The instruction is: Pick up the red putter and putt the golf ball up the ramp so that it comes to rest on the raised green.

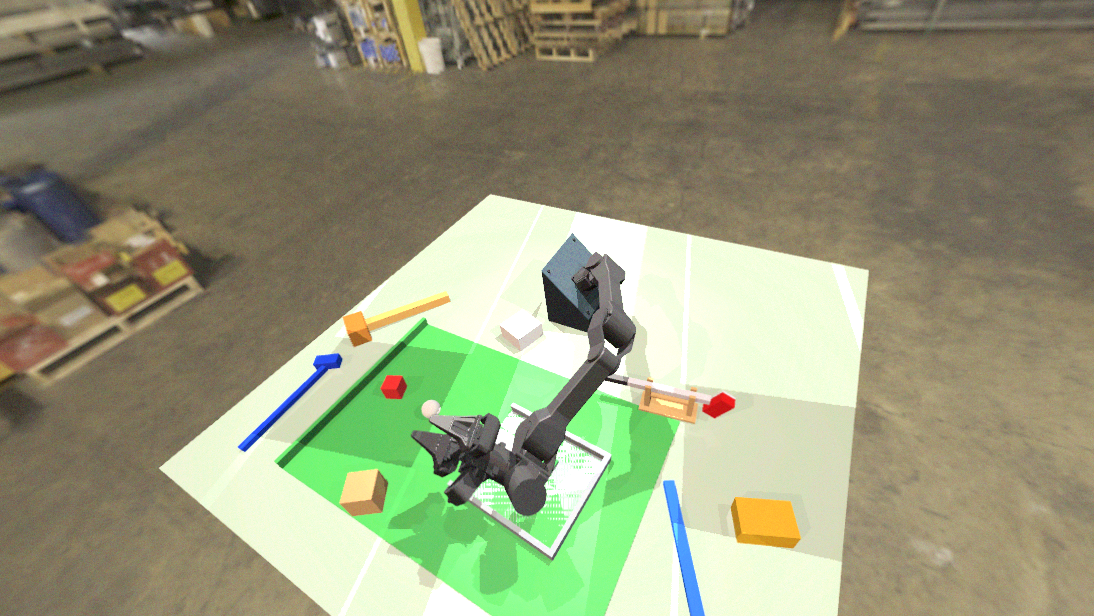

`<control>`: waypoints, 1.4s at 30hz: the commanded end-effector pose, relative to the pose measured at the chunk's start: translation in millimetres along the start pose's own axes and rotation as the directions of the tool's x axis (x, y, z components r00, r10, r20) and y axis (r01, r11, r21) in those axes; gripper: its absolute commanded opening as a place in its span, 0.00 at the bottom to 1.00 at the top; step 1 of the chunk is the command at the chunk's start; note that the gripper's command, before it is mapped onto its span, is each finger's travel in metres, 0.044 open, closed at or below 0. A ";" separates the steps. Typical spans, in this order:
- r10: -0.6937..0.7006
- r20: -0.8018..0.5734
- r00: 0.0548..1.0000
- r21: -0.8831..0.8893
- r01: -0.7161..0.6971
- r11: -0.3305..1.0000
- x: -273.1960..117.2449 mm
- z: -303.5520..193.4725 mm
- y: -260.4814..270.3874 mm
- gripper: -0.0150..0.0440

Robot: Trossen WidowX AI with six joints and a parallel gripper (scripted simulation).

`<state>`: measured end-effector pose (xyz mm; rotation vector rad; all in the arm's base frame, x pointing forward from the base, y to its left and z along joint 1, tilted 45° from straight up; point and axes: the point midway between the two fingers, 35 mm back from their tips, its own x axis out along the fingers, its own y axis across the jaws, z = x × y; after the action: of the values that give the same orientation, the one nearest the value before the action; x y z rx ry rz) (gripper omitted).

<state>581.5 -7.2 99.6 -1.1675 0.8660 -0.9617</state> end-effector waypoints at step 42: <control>0.567 0.072 -0.820 -0.988 -0.135 -0.070 -245.0 -272.7 -80.8 1.00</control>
<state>239.4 117.8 135.9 -0.5845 0.3099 1.7179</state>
